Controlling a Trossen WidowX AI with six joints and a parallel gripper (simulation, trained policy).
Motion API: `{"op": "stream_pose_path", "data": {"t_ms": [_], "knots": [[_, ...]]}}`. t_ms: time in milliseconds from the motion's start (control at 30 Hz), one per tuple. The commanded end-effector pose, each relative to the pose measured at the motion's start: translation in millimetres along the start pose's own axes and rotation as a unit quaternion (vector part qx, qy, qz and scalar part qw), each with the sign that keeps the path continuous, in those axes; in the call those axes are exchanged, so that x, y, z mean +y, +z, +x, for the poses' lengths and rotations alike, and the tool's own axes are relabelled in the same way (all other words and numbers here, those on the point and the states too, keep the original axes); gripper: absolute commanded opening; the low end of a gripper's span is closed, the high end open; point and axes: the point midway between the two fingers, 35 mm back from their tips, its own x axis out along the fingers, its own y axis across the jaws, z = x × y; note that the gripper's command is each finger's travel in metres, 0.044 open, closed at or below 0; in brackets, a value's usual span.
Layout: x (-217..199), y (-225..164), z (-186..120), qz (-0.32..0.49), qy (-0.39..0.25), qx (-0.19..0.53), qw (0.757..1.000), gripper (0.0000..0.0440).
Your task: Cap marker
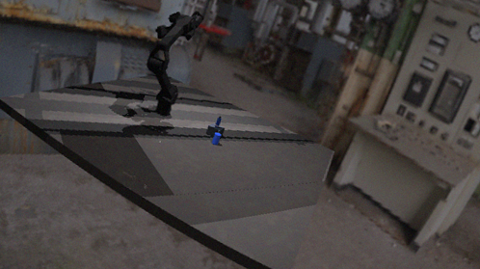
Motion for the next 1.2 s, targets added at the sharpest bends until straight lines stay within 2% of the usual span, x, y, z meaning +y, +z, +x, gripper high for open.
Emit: {"op": "stream_pose_path", "data": {"t_ms": [0, 1167], "knots": [[-10.5, -5.5, 0.6, 0.000, -0.014, 0.014, 1.000, 0.0325], [-92.0, -66.9, -13.8, 0.036, -0.103, 0.137, 0.985, 0.0328]]}}
